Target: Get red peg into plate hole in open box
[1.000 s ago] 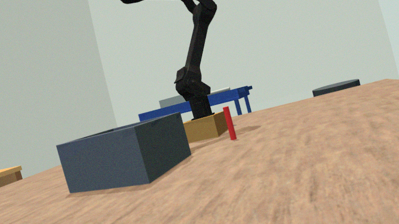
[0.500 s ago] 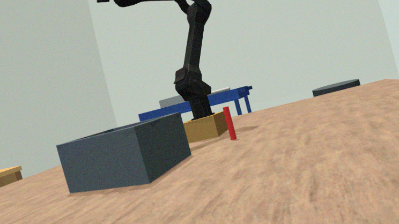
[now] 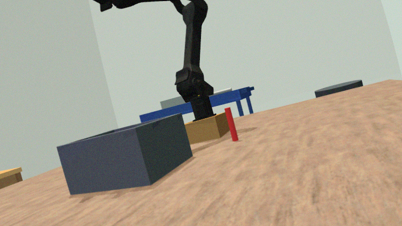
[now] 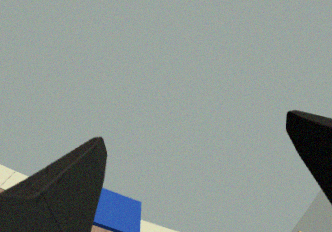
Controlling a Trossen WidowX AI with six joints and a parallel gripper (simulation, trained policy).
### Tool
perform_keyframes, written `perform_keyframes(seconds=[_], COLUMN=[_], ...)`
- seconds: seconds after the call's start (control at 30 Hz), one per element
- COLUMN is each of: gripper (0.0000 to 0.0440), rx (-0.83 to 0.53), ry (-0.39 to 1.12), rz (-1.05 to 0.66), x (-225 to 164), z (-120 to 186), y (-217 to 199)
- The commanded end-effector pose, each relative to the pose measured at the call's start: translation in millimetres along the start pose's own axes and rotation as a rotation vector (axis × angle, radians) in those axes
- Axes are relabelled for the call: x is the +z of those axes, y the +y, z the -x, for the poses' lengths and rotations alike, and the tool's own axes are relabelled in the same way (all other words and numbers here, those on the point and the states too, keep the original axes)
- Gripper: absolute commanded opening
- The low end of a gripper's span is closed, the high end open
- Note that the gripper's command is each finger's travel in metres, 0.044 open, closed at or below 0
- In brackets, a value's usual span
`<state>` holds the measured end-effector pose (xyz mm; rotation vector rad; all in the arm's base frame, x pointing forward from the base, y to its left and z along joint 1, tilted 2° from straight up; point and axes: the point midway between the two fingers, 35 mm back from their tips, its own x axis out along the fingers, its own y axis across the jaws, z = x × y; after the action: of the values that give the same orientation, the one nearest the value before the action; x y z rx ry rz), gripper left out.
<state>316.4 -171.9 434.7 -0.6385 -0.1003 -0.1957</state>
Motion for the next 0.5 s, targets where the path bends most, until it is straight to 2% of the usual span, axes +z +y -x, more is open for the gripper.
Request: perform_keyframes(seconds=[0.0,0.47], gripper=[0.0440,0.0440], rx=[0.028,0.140], ry=[0.077,0.401], rz=[-0.099,-0.432], x=[-17,-70], z=[-7,-15], y=[15,84])
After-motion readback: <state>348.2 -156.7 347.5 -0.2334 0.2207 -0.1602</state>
